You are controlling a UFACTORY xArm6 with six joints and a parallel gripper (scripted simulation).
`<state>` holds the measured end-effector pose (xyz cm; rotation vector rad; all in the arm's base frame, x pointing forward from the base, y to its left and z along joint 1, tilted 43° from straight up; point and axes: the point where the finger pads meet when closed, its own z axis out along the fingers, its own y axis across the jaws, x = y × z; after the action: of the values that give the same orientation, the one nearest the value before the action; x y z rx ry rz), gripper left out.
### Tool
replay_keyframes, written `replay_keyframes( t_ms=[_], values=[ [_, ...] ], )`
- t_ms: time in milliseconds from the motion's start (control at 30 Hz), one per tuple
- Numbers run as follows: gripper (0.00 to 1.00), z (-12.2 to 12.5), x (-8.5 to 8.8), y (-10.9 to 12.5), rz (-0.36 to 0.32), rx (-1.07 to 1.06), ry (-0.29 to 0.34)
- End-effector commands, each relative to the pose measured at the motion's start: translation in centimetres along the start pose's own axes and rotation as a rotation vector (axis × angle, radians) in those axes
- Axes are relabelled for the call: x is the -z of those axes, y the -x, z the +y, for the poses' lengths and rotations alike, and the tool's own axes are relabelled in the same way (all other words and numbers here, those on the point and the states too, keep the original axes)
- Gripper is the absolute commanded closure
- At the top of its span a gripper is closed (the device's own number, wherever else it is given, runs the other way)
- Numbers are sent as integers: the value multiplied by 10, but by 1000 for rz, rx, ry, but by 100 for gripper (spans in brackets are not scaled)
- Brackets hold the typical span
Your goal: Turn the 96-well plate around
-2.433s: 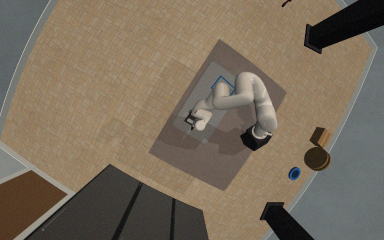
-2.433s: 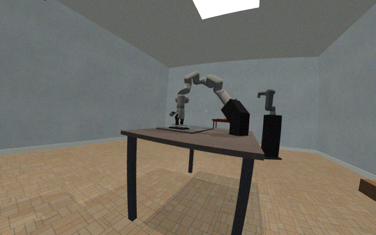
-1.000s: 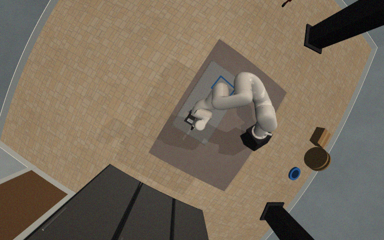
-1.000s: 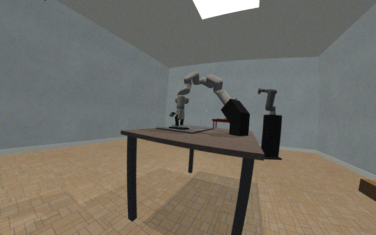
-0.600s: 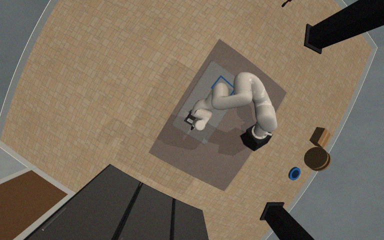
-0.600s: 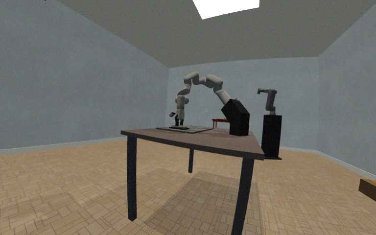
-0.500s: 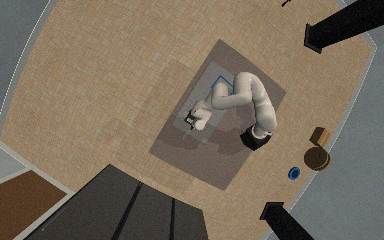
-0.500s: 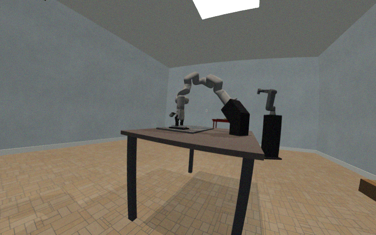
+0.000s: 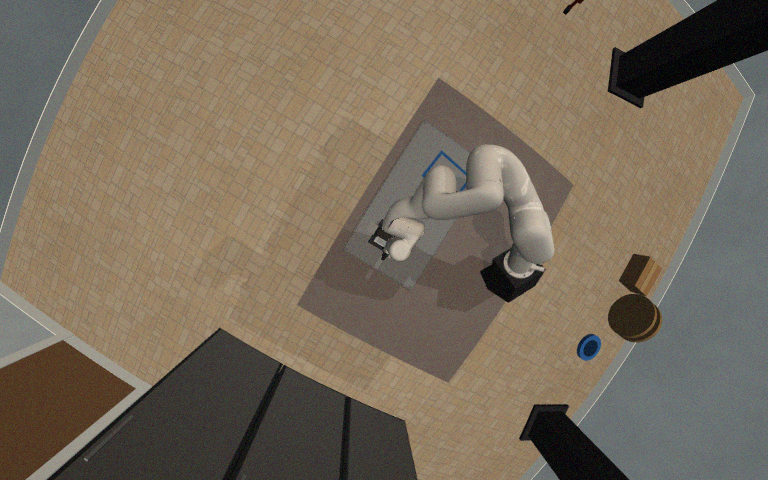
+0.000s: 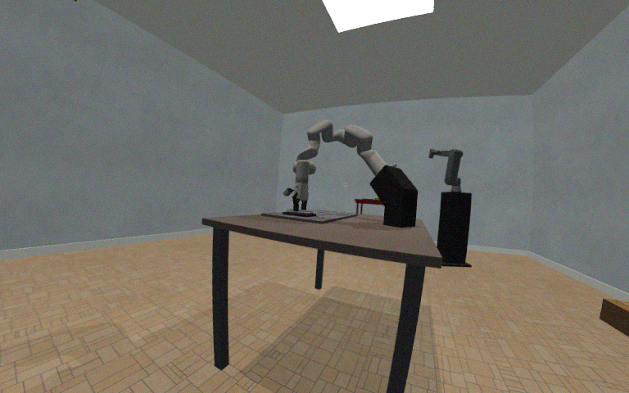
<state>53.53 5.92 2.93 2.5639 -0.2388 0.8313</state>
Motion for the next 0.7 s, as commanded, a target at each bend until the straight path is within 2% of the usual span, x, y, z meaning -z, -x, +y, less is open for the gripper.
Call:
replay_keyframes(
  t_ms=[0,667],
  values=[
    [100,-1,0,-1,2,0,-2],
    [100,-1,-3,-1,2,0,-2]
  ],
)
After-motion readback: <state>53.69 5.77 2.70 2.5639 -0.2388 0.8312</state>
